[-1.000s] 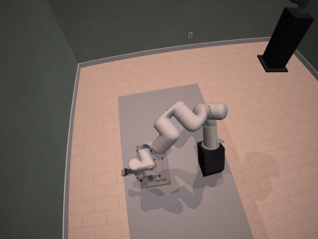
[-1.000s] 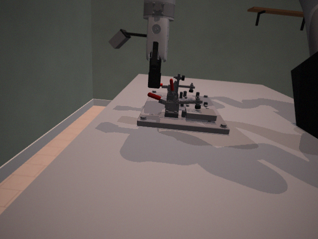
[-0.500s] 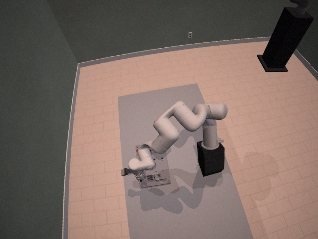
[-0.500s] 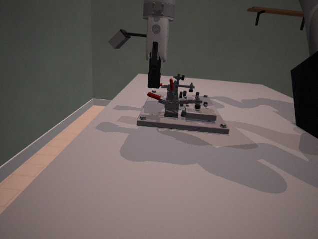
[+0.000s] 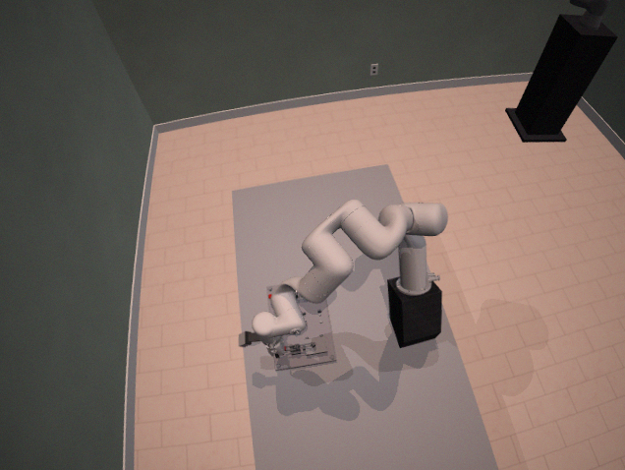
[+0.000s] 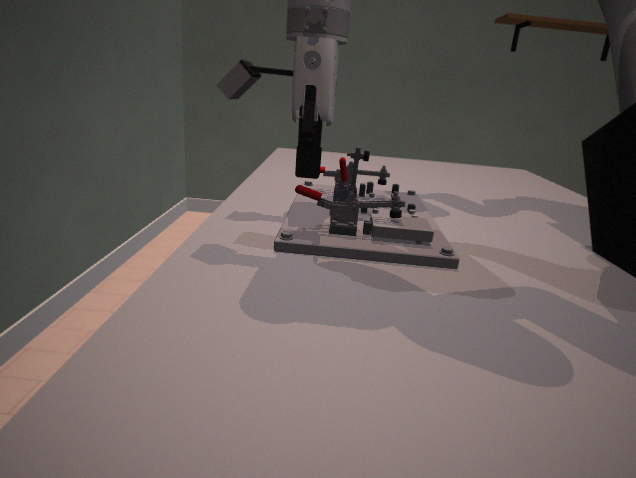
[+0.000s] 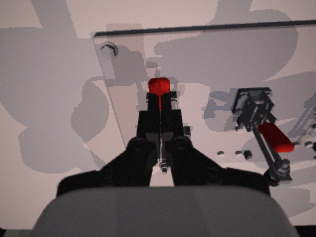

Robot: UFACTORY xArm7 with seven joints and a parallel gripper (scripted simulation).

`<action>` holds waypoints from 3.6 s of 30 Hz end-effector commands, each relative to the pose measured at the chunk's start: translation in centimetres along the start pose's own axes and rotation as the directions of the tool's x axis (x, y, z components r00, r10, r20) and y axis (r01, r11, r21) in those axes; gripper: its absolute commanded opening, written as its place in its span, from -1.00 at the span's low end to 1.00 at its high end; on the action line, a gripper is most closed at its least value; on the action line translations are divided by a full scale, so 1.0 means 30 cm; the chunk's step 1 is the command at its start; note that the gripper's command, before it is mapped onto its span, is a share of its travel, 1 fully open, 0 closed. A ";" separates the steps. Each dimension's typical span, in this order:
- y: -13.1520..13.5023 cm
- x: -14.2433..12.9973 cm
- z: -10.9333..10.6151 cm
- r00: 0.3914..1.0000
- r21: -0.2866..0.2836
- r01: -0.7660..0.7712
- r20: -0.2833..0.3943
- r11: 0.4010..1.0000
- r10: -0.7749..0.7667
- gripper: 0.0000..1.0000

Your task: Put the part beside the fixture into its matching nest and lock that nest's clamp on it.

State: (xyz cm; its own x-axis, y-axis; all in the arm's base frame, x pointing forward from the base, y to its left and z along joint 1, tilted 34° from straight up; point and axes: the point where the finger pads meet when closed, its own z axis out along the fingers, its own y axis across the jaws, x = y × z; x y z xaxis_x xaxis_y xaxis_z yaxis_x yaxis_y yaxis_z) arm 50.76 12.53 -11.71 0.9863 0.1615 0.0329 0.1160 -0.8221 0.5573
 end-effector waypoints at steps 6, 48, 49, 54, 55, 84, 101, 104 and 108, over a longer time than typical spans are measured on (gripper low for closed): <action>-0.005 0.009 0.020 1.000 0.002 0.000 -0.004 1.000 0.000 -1.00; -0.006 0.010 0.036 1.000 0.002 0.000 -0.004 1.000 0.000 -1.00; -0.006 0.010 0.037 1.000 0.002 0.000 -0.004 1.000 0.000 -1.00; -0.006 0.010 0.040 1.000 0.002 0.000 -0.004 1.000 0.000 -1.00; -0.006 0.010 0.041 1.000 0.002 0.000 -0.004 1.000 0.000 -1.00; -0.006 0.010 0.048 1.000 0.002 0.000 -0.004 1.000 0.000 -1.00; -0.006 0.010 0.055 1.000 0.002 0.000 -0.004 1.000 0.000 -1.00; -0.006 0.010 0.055 1.000 0.002 0.000 -0.004 1.000 0.000 -1.00; -0.006 0.010 0.055 1.000 0.002 0.000 -0.004 1.000 0.000 -1.00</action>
State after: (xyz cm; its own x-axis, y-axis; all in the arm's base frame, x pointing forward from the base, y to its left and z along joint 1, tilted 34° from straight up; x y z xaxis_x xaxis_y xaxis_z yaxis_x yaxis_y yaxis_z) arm 51.10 11.60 -13.29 0.9864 0.1612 0.0325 0.1160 -0.8220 0.5575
